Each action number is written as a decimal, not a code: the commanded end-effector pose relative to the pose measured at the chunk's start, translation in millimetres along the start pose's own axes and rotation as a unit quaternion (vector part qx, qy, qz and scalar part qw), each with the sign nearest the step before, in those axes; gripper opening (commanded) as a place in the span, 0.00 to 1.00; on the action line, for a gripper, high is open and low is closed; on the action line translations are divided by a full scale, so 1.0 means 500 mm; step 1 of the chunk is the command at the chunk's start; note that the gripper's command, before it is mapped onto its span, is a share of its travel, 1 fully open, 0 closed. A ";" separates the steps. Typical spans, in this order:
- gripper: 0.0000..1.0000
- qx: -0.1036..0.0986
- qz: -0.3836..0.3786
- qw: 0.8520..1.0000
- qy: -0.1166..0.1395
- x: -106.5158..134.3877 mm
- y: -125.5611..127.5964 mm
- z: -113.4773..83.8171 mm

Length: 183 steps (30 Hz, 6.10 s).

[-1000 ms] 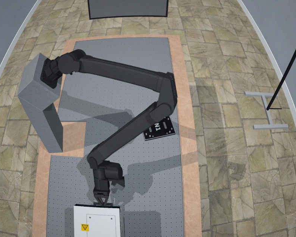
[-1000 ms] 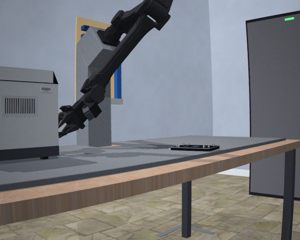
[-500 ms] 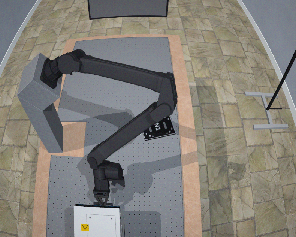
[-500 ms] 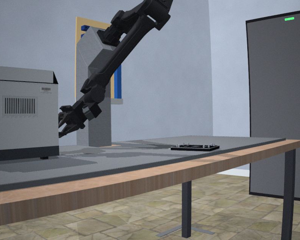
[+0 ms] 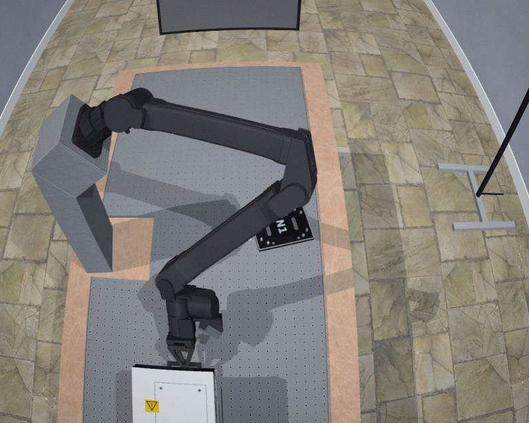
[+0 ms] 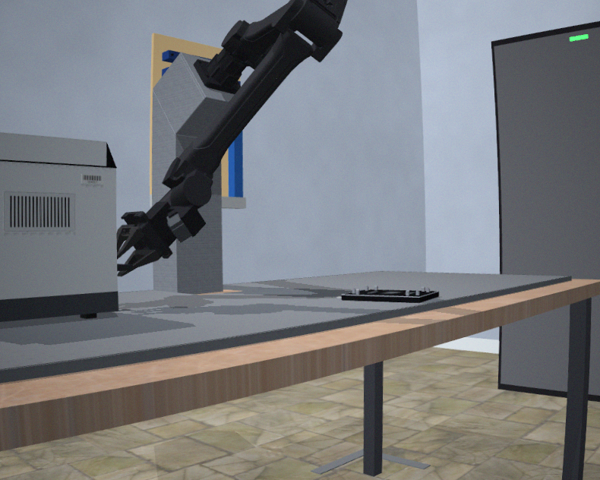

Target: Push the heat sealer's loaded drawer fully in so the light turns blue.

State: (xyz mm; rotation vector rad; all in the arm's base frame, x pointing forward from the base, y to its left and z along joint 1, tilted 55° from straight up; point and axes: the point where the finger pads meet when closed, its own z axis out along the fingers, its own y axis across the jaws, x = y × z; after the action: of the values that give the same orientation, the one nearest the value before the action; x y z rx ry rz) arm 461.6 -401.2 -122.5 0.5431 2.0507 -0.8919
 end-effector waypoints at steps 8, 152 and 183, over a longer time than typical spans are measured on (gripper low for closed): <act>0.30 -0.002 0.005 1.000 0.010 0.029 0.006 -0.008; 0.30 -0.001 0.000 1.000 0.009 0.018 -0.002 -0.333; 0.30 -0.001 0.000 1.000 0.009 0.018 -0.002 -0.333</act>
State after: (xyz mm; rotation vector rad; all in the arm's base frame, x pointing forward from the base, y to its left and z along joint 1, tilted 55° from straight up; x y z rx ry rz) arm 378.5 -278.9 -58.8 0.5350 2.0605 -0.8935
